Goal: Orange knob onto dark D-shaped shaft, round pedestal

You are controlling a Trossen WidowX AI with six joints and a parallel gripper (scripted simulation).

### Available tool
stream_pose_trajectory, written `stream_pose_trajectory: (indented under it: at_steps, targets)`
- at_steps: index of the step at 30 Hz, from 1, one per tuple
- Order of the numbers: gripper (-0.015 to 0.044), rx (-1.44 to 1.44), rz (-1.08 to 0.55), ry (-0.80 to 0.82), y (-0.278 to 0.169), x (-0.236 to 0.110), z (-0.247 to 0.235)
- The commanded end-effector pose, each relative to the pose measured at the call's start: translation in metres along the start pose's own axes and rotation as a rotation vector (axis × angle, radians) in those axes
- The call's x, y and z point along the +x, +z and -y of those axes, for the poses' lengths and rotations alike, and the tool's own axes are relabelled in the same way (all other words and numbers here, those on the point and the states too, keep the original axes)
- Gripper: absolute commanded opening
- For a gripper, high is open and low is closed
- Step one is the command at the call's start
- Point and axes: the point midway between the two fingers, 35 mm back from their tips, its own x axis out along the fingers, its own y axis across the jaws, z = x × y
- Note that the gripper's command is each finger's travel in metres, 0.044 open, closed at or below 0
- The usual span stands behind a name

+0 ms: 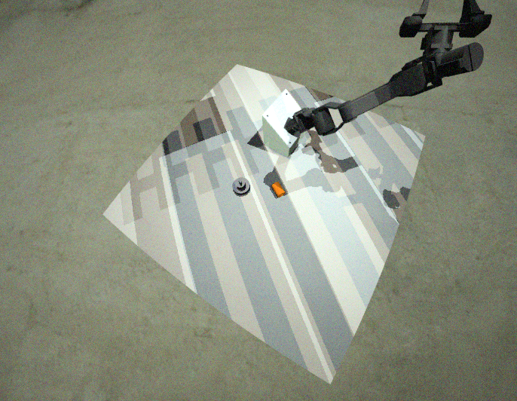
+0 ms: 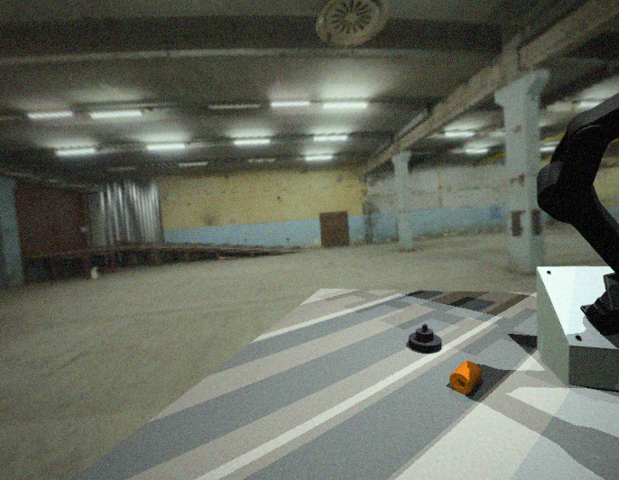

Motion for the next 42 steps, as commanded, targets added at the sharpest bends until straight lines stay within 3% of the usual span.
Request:
stream_pose_trajectory:
  at_steps: [1, 5, 10, 22, 29, 35, 42]
  targets:
    - [0.0426, -0.001, 0.009, 0.004, 0.003, 0.0, -0.001]
    - [0.044, -0.017, 0.19, 0.079, 0.055, -0.008, -0.019]
    - [0.044, -0.014, 0.459, 0.198, 0.128, -0.044, -0.046]
    - [0.044, 0.033, 1.038, 0.523, 0.228, -0.209, -0.078]
    - [0.044, 0.129, 1.326, 0.7, 0.242, -0.323, -0.061]
    - [0.044, 0.271, 1.568, 0.92, 0.223, -0.425, -0.015]
    - [0.044, 0.443, 1.742, 1.131, 0.187, -0.502, 0.052]
